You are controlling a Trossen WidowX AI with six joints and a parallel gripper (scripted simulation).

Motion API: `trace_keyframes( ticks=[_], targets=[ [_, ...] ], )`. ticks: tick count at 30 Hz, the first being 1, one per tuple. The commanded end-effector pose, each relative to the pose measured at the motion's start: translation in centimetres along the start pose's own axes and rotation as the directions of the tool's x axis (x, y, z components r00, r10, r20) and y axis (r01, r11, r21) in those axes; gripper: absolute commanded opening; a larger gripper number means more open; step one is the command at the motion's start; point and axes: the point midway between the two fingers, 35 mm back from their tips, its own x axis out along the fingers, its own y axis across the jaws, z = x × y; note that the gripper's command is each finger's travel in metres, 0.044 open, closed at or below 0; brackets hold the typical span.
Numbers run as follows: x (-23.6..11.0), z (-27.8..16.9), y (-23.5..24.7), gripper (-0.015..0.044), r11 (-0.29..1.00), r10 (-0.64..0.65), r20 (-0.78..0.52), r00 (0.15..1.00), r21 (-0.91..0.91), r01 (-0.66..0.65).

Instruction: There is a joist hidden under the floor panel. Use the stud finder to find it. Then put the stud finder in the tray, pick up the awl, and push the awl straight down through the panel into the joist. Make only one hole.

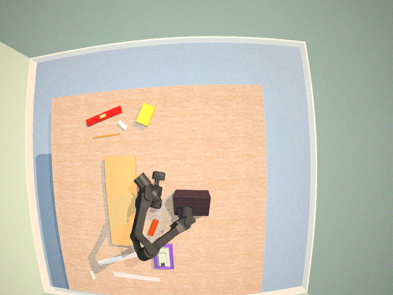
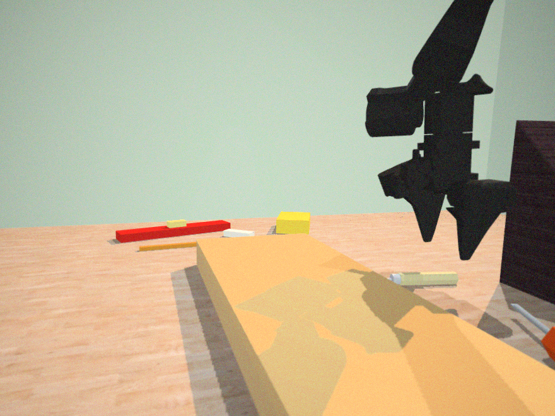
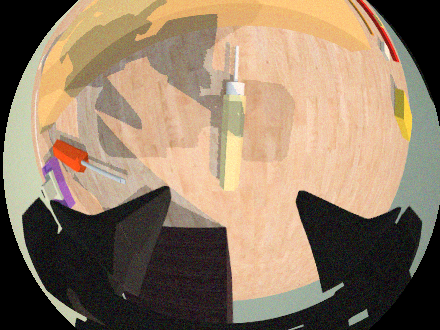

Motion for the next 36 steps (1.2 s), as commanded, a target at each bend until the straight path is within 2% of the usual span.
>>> trace_keyframes(
  ticks=[1, 22, 30, 36],
  targets=[
    [0.9, -0.3, 0.3, 0.0440, 1.000, 0.010, -0.010, 1.000, 0.008, -0.010],
    [4.2, -0.2, 0.4, 0.0440, 1.000, 0.014, -0.010, 1.000, 0.008, -0.014],
    [4.4, -0.3, 0.4, 0.0440, 1.000, 0.015, -0.010, 1.000, 0.008, -0.015],
    [4.4, -0.3, 0.4, 0.0282, 1.000, 0.015, -0.010, 1.000, 0.008, -0.015]
  ],
)
